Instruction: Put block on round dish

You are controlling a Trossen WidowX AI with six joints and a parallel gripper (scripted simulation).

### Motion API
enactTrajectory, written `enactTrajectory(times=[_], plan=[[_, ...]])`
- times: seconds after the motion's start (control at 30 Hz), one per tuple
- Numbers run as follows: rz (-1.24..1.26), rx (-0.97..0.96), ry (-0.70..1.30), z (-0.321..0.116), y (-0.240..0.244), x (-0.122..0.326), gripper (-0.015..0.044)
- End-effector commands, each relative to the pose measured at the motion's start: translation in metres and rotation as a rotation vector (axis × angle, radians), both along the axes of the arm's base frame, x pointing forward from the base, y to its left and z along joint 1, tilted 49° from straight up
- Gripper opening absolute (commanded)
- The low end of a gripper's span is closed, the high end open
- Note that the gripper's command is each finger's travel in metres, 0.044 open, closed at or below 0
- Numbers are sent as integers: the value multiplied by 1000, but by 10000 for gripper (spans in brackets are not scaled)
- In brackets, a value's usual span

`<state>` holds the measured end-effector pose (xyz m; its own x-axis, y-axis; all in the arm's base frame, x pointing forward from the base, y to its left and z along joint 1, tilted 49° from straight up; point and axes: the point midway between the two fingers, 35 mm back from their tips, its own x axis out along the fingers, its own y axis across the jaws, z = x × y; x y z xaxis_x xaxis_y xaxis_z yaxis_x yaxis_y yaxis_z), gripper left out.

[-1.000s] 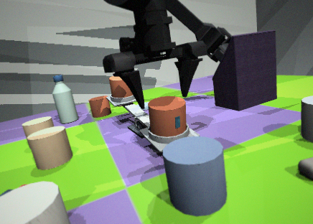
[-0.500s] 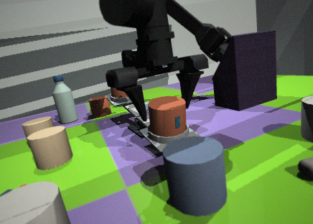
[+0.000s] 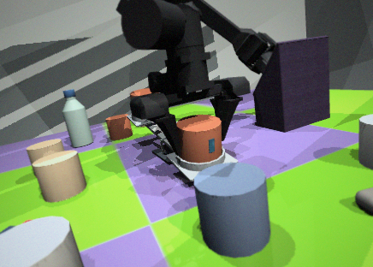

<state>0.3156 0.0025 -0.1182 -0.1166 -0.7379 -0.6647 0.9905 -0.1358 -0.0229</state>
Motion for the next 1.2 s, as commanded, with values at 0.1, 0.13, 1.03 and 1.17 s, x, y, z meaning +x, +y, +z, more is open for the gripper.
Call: enactTrajectory(times=[0.1, 0.13, 1.03, 1.17], plan=[[6, -2, 1, -1, -1, 0, 308], [6, -2, 1, -1, -1, 0, 302], [8, 3, 0, 15, 20, 8, 0], [8, 4, 0, 18, 24, 9, 0]])
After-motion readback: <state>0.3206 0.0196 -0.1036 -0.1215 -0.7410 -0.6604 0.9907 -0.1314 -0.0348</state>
